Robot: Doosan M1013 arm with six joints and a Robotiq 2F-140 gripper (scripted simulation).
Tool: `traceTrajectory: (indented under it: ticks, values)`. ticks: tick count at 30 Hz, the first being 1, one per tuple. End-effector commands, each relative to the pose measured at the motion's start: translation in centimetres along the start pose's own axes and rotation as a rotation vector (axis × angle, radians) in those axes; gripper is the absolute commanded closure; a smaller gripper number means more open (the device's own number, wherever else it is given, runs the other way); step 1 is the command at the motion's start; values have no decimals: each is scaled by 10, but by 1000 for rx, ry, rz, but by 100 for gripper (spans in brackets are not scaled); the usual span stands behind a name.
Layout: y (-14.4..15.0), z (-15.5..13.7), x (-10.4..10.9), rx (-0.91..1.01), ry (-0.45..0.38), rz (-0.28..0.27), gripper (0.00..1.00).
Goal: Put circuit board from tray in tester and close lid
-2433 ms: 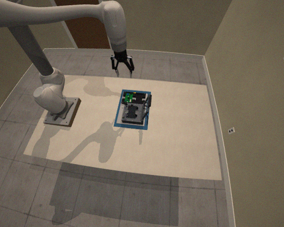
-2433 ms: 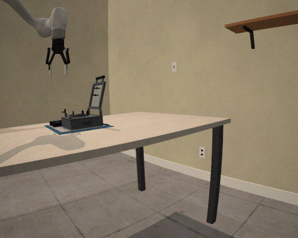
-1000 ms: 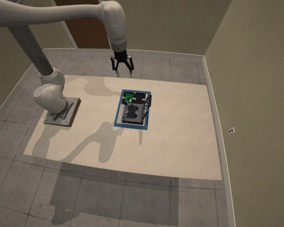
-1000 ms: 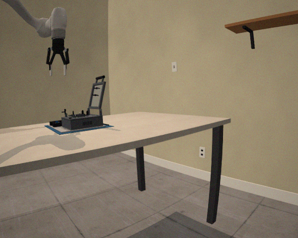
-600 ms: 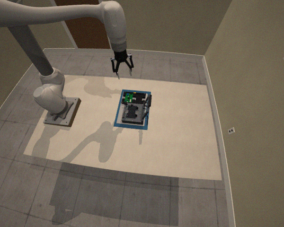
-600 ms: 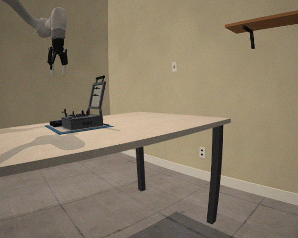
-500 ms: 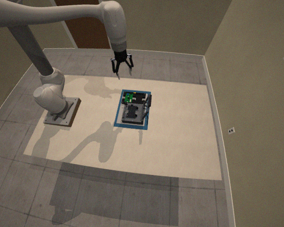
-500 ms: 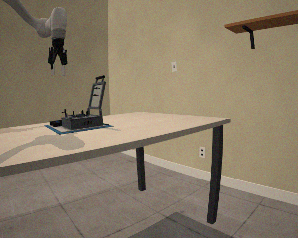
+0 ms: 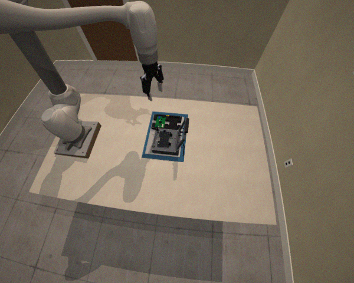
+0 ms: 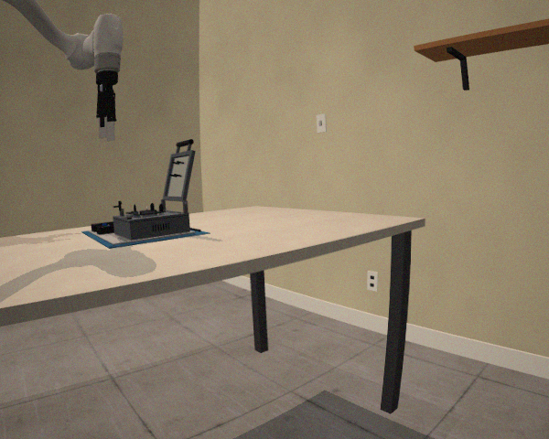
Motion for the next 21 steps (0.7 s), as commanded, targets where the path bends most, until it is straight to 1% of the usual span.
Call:
traceTrajectory:
  ticks: [1,8,12,21]
  values:
    - [0,0,0,161,5,-5,42]
    - [0,0,0,400,4,-5,42]
    - [0,0,0,503,4,-6,42]
    - [0,0,0,580,4,-6,42]
Point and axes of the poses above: the point where the finger pads meet when closed, its own x axis back along the fingers, its own y axis across the jaws, z = x × y, the point moved 1 cm from there along x, back along the fingers, and after that the axes turned 2 degrees about x, right-handed, at the moved point
